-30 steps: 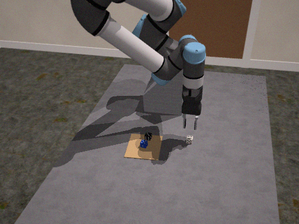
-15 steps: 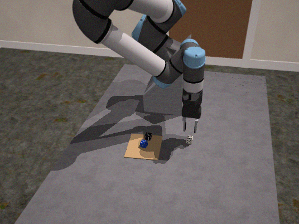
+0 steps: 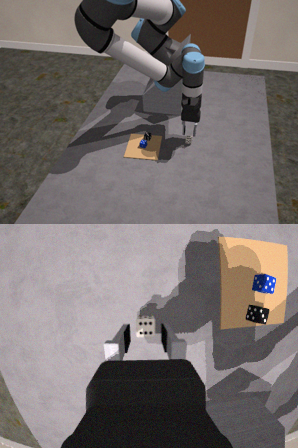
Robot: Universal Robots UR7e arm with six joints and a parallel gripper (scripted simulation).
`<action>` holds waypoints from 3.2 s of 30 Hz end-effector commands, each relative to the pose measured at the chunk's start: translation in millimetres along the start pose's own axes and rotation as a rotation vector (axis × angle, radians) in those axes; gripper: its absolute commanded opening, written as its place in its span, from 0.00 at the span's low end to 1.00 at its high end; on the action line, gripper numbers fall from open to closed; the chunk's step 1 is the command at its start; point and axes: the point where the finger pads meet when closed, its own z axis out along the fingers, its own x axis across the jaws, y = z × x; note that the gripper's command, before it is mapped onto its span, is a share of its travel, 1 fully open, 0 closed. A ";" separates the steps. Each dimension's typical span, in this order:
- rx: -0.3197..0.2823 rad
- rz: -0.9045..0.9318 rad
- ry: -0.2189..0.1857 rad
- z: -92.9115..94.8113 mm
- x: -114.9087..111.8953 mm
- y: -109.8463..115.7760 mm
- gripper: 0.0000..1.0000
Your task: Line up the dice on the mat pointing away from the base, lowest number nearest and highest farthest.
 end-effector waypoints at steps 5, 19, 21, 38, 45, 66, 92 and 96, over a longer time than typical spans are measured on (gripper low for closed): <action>0.003 0.001 0.000 9.1 -0.2 -1.5 0.79; 0.003 -0.001 0.000 10.8 -0.3 -0.8 0.79; 0.003 0.000 0.000 10.7 -0.3 -0.9 0.79; 0.003 -0.001 0.000 10.7 -0.3 -0.8 0.79; 0.003 -0.001 0.000 10.7 -0.3 -0.8 0.79; 0.003 0.001 0.000 23.0 -0.2 -1.6 0.79; 0.003 -0.001 0.000 41.6 -0.2 -0.6 0.79; 0.003 -0.001 0.000 41.7 -0.2 -0.5 0.79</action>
